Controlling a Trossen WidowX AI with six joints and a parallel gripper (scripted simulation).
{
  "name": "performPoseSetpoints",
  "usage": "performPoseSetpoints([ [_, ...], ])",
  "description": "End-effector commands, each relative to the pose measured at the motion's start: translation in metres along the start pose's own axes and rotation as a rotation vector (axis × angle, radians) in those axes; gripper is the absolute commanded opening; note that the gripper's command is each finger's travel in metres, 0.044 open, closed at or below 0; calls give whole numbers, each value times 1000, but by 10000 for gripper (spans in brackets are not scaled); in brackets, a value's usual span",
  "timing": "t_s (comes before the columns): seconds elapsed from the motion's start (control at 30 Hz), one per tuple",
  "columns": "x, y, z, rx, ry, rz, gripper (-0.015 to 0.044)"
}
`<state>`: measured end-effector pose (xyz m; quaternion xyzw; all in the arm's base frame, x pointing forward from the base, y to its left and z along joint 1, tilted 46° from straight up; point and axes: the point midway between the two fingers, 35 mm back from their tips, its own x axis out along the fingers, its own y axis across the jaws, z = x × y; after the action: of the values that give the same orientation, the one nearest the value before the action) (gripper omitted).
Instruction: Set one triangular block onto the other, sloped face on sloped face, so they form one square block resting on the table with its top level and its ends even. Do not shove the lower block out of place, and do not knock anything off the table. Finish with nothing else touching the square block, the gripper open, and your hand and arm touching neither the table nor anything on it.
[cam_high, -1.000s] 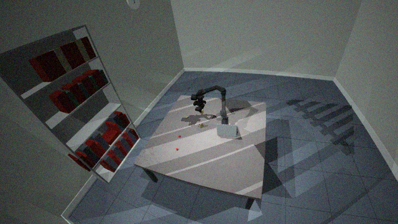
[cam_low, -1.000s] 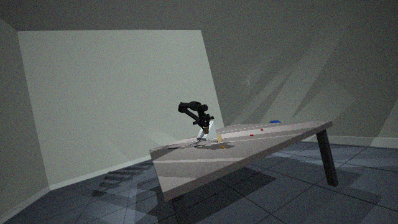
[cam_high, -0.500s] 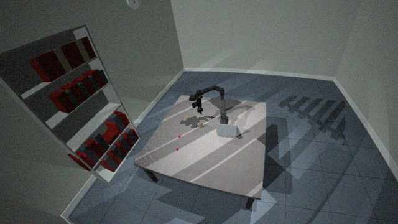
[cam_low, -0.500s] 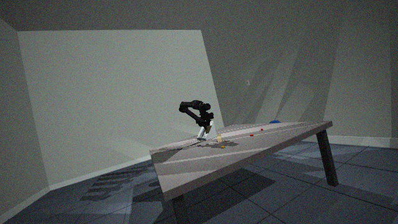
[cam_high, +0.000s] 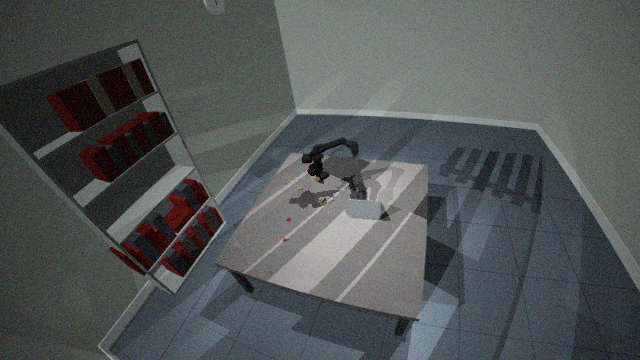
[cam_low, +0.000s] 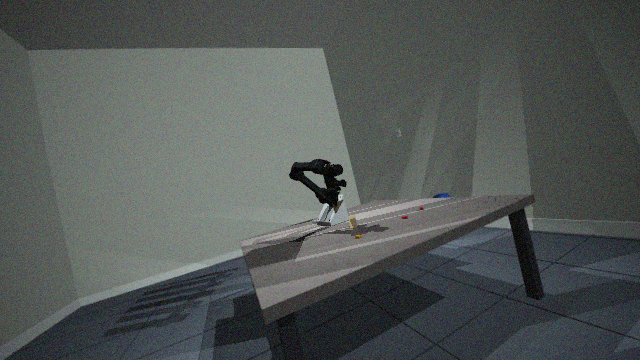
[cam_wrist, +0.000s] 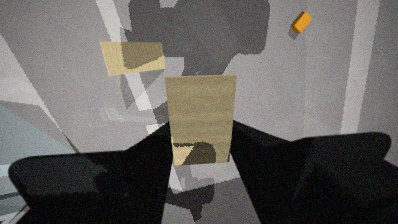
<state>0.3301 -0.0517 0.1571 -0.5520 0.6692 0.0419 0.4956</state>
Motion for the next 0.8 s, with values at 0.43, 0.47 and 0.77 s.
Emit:
performPoseSetpoints([
  [0.43, -5, 1, 20, -573, 16, 3, 0],
  [0.47, -6, 1, 21, -608, 17, 4, 0],
  [0.77, -8, 4, 32, -921, 25, 11, 0],
])
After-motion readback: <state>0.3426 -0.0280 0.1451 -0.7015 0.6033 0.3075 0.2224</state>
